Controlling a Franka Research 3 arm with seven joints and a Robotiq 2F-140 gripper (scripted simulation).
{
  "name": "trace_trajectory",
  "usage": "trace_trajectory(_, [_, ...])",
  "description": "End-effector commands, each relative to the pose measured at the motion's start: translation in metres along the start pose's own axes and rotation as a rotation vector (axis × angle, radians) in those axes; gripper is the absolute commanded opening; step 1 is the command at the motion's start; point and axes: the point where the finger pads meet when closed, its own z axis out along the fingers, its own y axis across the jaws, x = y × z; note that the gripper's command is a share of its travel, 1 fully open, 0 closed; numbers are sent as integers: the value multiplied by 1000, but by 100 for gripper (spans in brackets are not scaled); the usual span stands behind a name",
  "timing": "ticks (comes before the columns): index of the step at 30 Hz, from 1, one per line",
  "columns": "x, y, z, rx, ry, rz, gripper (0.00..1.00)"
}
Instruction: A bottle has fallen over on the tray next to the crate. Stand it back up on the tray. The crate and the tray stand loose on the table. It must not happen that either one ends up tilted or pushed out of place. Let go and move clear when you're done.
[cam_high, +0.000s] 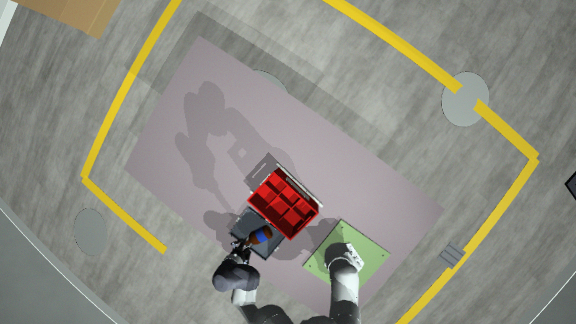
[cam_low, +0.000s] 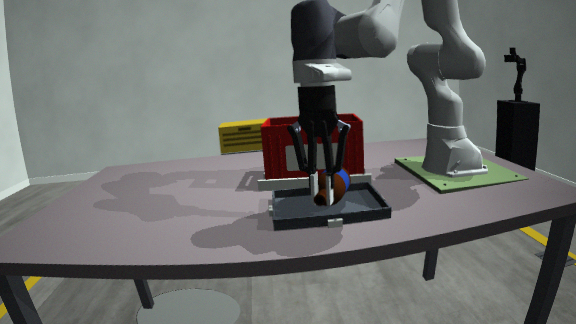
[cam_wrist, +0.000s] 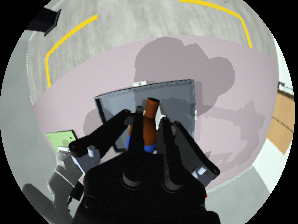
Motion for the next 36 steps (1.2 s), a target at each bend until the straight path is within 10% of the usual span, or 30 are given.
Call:
trace_trajectory(1, [0,0,-3,-1,-1,-1,0])
trace_trajectory(36, [0,0,-41,-1,-1,-1,0])
